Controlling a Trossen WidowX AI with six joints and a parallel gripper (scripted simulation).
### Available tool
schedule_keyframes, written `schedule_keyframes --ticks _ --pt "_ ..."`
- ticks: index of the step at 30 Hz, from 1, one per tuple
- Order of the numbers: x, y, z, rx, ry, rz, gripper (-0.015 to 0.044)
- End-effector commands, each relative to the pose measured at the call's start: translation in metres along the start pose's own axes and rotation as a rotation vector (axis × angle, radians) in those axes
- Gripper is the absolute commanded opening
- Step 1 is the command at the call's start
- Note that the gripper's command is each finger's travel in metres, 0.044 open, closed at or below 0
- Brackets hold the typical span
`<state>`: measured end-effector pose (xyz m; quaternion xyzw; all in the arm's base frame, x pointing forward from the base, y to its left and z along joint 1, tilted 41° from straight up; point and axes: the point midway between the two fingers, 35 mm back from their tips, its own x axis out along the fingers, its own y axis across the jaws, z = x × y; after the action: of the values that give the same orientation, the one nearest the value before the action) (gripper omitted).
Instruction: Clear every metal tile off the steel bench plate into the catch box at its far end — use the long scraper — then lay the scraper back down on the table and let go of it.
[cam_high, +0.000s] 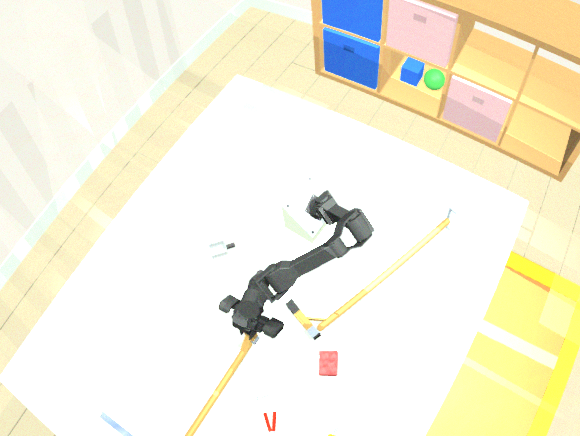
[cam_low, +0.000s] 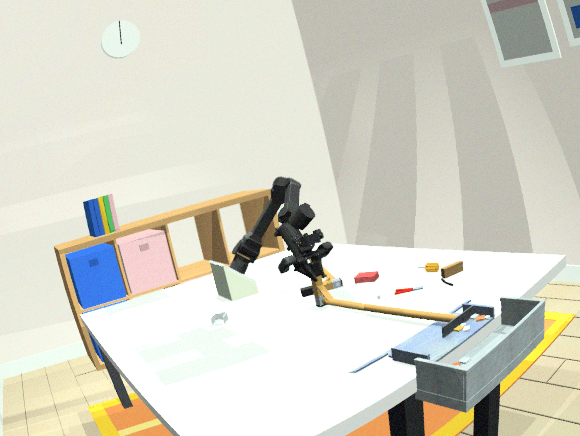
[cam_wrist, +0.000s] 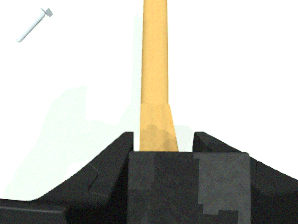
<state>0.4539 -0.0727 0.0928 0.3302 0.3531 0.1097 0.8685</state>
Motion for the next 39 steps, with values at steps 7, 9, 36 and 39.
schedule_keyframes --ticks 7,9,36,39 --pt "0.005 0.001 0.019 -0.010 -0.020 -0.001 0.0000" --pt "0.006 0.001 0.021 -0.010 -0.020 -0.001 0.0000" --pt "0.025 -0.003 0.044 -0.011 -0.022 0.000 0.0000" --pt "0.027 -0.004 0.047 -0.012 -0.022 0.000 0.0000"
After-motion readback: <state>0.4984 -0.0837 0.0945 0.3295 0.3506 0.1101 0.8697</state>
